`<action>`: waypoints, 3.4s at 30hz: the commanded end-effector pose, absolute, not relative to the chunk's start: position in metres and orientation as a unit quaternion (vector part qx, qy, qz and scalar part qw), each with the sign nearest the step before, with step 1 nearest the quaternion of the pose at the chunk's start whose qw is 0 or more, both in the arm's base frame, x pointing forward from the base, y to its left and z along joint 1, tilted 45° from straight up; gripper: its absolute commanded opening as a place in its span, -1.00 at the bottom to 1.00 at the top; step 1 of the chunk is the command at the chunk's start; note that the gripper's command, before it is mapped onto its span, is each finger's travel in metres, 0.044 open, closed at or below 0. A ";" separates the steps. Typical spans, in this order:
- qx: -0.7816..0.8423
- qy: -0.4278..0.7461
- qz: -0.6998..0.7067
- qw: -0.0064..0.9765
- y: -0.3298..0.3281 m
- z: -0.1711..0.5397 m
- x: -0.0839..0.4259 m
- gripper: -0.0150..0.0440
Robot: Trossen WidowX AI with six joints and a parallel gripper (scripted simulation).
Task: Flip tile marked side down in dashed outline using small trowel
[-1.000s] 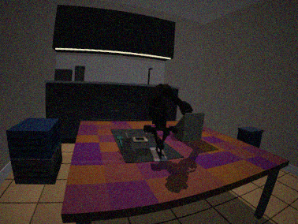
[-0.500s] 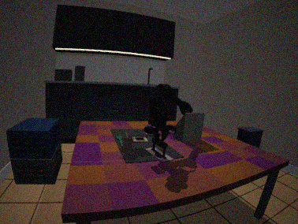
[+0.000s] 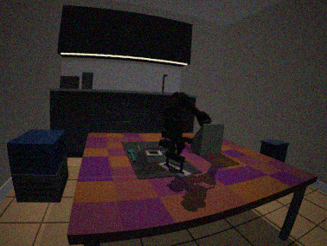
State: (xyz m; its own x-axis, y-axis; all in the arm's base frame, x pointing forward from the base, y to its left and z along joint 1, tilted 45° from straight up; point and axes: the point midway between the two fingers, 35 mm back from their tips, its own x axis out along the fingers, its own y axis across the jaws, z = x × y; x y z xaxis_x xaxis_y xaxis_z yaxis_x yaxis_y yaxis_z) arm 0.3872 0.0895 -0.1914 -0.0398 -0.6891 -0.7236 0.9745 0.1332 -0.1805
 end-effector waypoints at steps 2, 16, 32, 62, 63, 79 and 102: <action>0.193 0.359 -0.627 0.664 0.088 -0.193 0.386 0.39; 0.193 0.359 -0.627 0.664 0.088 -0.193 0.386 0.42; 0.185 0.366 -0.623 0.666 0.119 -0.159 0.385 0.42; -0.011 0.519 -0.388 0.762 0.140 -0.184 0.389 0.53; -0.022 0.523 -0.376 0.764 0.140 -0.185 0.389 0.53; -0.202 0.562 -0.186 0.780 0.145 -0.203 0.383 0.53; -0.454 0.529 0.052 0.715 0.144 -0.216 0.365 0.53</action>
State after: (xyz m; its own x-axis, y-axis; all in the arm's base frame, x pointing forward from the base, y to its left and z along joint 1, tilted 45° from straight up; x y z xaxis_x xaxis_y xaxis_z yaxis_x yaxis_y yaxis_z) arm 0.3653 0.1496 -0.2190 0.4079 -0.4145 -0.8135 -0.4790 0.6614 -0.5772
